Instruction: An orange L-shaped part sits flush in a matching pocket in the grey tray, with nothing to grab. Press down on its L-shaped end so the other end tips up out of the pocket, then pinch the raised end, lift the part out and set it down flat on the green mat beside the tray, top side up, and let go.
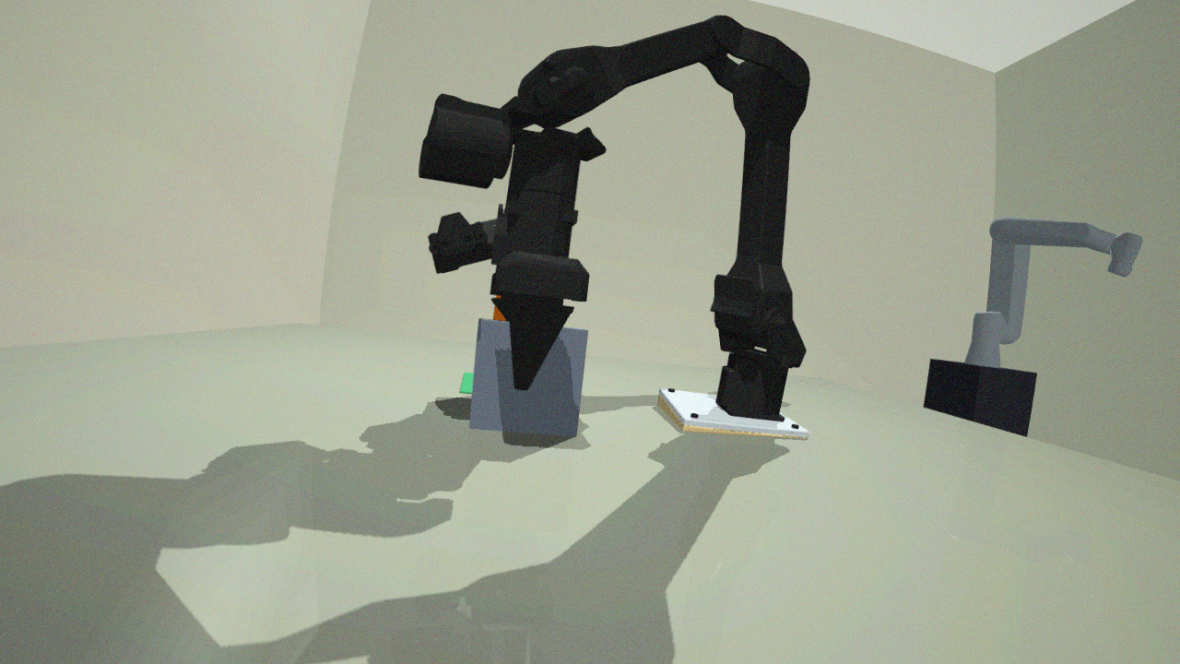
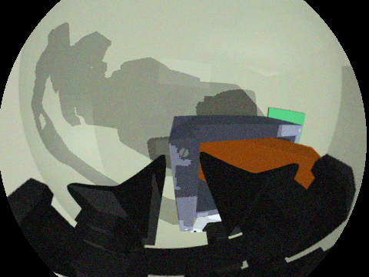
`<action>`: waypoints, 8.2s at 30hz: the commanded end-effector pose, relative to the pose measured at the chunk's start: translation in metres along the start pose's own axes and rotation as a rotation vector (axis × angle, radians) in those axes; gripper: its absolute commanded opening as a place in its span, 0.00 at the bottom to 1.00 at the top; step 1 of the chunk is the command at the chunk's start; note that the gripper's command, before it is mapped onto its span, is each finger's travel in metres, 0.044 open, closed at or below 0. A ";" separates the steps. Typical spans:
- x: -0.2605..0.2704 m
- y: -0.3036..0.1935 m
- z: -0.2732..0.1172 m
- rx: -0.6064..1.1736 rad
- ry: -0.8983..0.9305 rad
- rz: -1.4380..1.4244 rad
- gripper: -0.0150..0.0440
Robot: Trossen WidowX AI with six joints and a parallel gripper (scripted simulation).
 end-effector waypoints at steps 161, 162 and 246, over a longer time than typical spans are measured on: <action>-0.075 0.022 -0.062 -0.010 -0.015 1.577 0.25; -0.075 0.022 -0.063 -0.010 -0.015 1.577 0.25; -0.236 0.031 -0.122 -0.020 -0.025 1.578 0.25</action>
Point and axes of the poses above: the point midway between the two fingers, 35 mm back from their tips, its own z axis out along the fingers, its own x axis across the jaws, y = z × x, the point moved 4 cm from there along -z, back along the fingers, and after that the axes turned 9 degrees about z, right-handed, at the moved point
